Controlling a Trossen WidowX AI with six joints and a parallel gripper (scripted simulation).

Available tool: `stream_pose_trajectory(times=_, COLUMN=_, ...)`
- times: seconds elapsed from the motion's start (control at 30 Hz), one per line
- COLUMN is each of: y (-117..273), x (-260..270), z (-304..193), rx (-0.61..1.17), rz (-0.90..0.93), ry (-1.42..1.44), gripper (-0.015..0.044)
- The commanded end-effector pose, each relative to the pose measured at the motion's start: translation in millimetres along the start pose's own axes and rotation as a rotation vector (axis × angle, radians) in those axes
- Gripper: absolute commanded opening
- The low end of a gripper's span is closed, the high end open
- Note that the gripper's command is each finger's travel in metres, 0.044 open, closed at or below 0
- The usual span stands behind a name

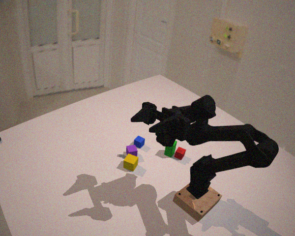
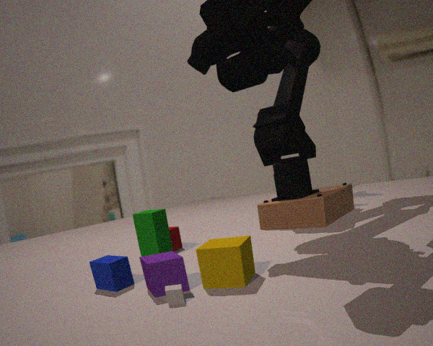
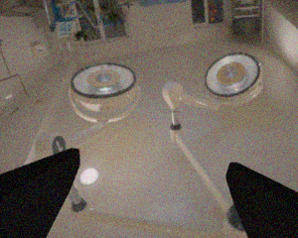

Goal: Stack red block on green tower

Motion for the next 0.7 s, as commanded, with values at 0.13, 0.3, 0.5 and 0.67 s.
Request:
stream_pose_trajectory(times=0.13, y=4.5, x=22.6, z=-9.9, rx=0.086, rz=0.117, ry=-0.243, gripper=0.0440)
stream_pose_trajectory(times=0.3, y=15.9, x=54.7, z=-18.9, rx=0.226, rz=0.290, ry=-0.583, gripper=0.0440)
stream_pose_trajectory(times=0.5, y=36.3, x=89.6, z=-21.4, rx=0.418, rz=0.507, ry=-0.971, gripper=0.0440)
stream_pose_trajectory(times=0.67, y=57.8, x=112.8, z=-17.0, rx=0.600, rz=0.695, ry=-1.274, gripper=0.0440)
Point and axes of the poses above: the point midway between the two fingers, 35 mm back from their tips, its own y axis back along the fingers, its own x axis across the jaws, z = x × y, the point moved 9 cm from there along y, back along the fingers, and after that the axes turned 2 degrees about -y, right-handed, at the moved point
